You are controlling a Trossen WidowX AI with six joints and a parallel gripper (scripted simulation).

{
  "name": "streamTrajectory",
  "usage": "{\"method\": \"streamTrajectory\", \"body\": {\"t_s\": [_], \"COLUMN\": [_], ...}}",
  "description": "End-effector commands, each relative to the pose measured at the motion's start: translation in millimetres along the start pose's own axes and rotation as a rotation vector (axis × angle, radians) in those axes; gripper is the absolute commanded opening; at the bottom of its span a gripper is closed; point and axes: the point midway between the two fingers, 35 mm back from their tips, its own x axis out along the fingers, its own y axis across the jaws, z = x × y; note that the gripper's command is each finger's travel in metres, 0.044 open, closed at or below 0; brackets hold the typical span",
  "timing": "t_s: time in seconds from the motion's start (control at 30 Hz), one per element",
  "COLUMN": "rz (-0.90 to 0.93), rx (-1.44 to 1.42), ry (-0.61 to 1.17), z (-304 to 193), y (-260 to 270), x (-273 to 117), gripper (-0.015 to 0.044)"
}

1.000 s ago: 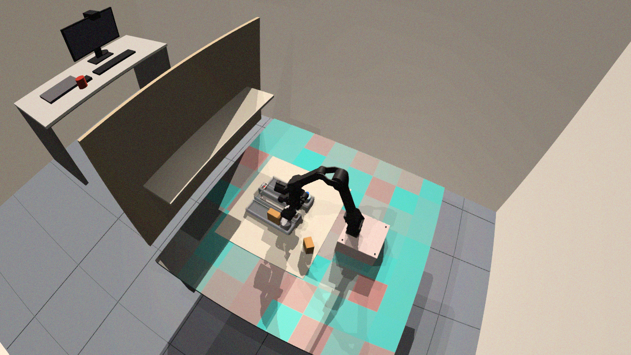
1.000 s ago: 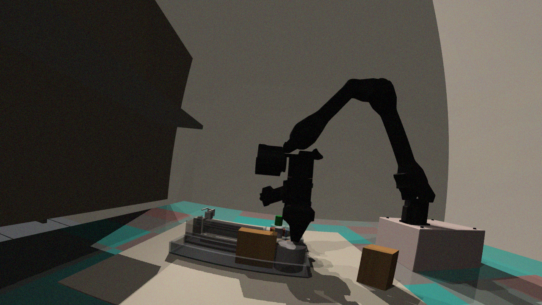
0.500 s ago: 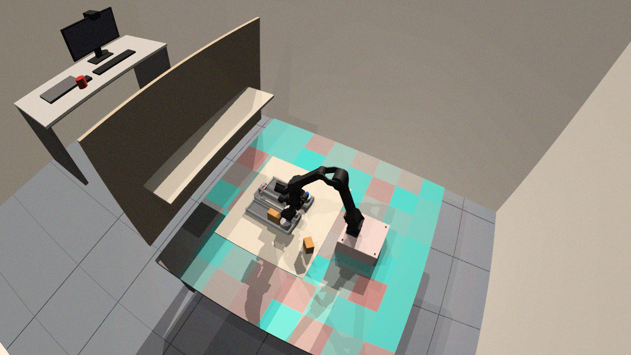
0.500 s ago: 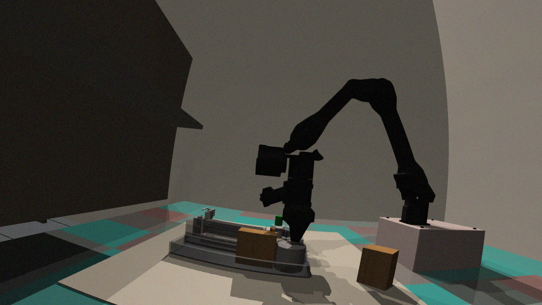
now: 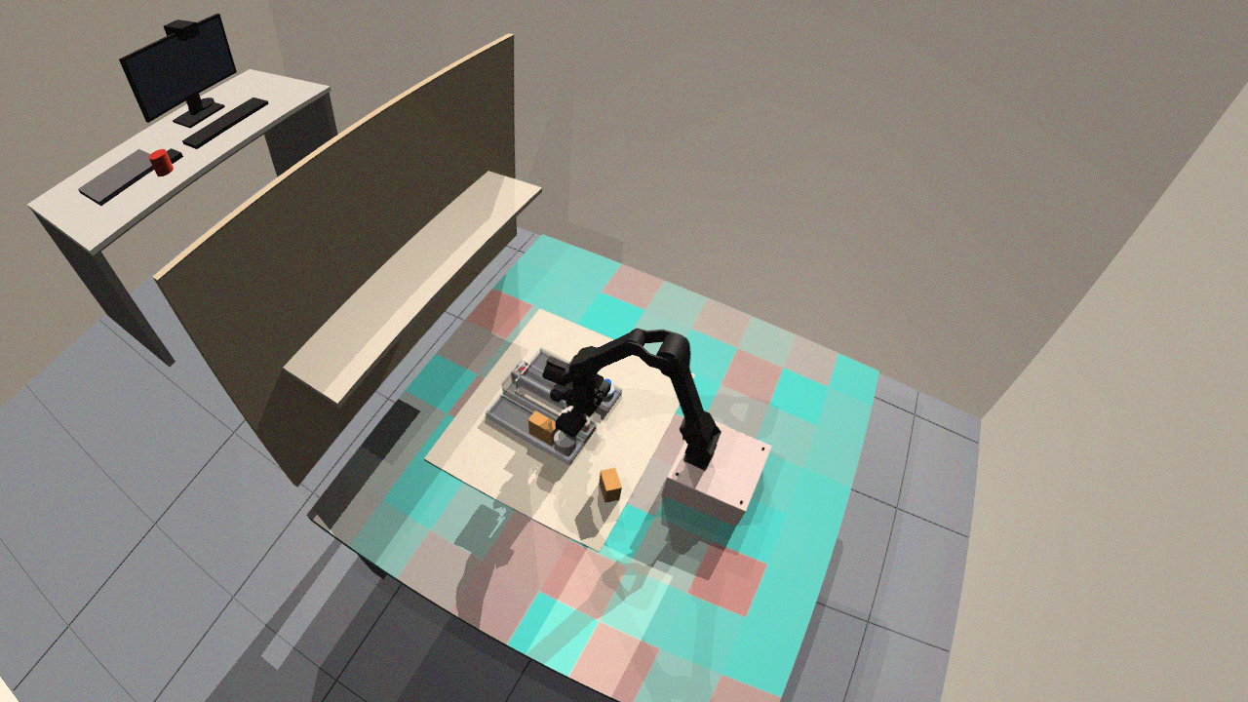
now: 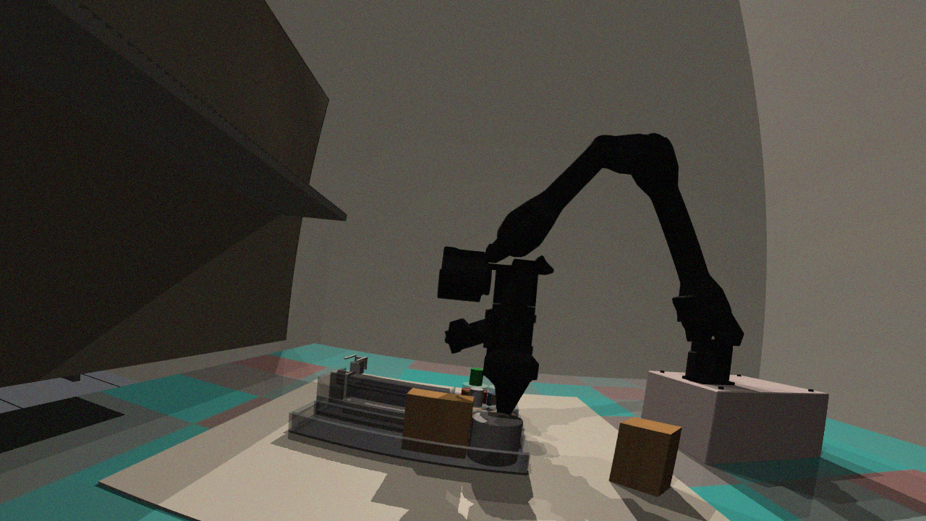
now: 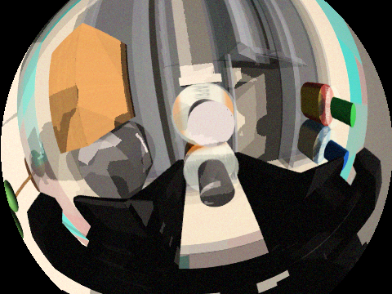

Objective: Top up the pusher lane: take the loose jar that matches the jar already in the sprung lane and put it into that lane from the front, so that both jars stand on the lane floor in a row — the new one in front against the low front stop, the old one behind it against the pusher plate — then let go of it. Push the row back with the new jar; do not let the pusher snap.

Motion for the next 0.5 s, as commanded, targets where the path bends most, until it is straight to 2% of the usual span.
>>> {"method": "streamTrajectory", "body": {"t_s": [0.0, 0.47], "rz": [0.0, 0.0], "rx": [-0.004, -0.004], "ry": [-0.021, -0.021], "z": [3.8, 1.5], "y": [0.3, 0.3], "x": [-0.4, -0.3], "gripper": [0.0, 0.0]}}
